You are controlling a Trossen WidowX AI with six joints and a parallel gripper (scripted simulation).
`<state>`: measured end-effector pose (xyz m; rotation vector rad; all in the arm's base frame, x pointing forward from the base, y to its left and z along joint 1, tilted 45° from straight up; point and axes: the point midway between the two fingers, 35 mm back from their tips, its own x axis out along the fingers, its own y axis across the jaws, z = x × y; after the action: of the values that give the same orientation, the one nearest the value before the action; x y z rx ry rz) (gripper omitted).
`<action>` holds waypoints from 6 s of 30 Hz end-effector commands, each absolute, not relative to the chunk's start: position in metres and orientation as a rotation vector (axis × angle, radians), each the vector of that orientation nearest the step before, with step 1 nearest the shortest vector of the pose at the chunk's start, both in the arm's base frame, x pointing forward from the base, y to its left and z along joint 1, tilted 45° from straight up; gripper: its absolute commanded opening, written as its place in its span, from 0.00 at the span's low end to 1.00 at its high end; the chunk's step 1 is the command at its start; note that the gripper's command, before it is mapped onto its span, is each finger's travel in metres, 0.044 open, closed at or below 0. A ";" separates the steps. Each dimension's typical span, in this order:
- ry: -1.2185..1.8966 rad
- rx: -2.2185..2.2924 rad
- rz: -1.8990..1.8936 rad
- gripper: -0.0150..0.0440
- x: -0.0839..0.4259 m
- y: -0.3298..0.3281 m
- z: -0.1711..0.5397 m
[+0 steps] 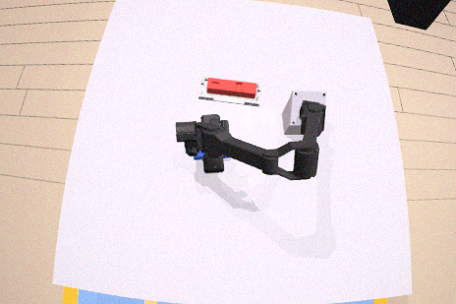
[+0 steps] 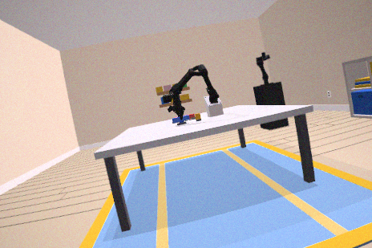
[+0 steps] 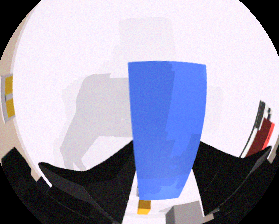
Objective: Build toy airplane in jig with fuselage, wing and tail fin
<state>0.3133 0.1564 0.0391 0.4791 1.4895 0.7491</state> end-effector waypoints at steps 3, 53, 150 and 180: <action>1.477 0.469 0.746 0.25 0.320 0.144 0.052; 1.372 0.279 0.888 0.25 0.325 0.041 0.080; 0.685 -0.581 1.522 0.59 0.241 -0.081 -0.089; 0.684 -0.581 1.522 0.59 0.238 -0.053 -0.118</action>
<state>0.2415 -0.0588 -0.1141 -0.5997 0.6803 1.5173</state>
